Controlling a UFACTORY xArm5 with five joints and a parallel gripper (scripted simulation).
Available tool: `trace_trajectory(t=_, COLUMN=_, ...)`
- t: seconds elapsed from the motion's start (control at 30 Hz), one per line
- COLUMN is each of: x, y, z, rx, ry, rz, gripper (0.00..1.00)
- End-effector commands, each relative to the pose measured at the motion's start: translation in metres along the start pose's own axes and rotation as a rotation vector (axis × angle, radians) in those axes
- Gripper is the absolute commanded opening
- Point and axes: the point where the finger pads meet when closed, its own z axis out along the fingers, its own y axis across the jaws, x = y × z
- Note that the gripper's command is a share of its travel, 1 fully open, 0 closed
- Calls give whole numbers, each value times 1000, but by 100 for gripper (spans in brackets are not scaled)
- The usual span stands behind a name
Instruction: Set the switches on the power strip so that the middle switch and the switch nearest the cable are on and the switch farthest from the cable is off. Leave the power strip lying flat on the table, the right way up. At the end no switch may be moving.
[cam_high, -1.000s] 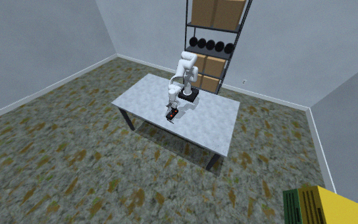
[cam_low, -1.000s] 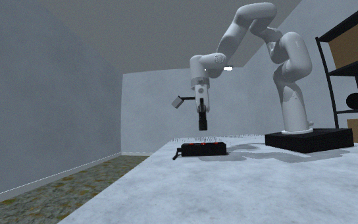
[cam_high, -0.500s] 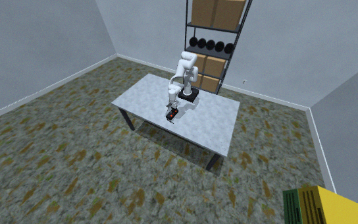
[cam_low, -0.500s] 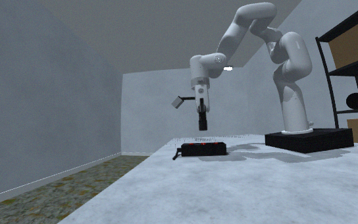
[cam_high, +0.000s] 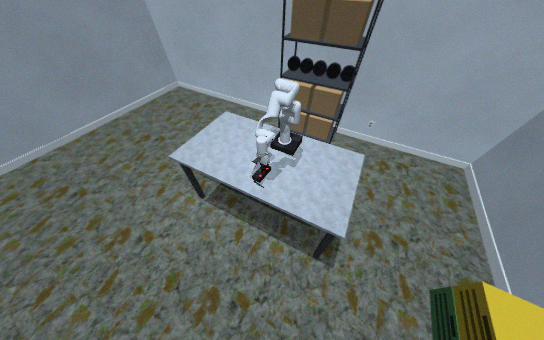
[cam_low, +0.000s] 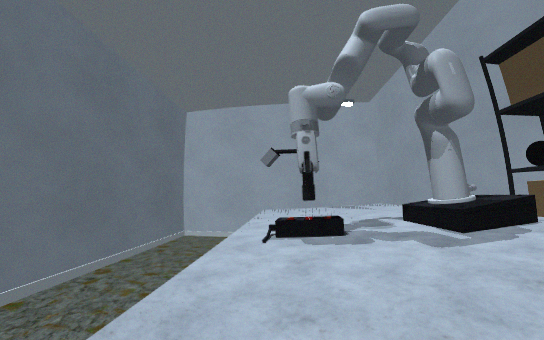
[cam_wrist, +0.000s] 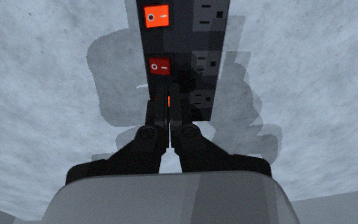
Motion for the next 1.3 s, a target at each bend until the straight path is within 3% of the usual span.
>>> trace_trajectory(t=0.0, x=1, y=0, z=3, rx=0, ry=3, rz=0, gripper=0)
trace_trajectory(t=0.73, x=2, y=0, z=28, rx=0, ry=3, rz=0, gripper=0)
trace_trajectory(t=1.27, x=2, y=0, z=36, rx=0, ry=3, rz=0, gripper=0)
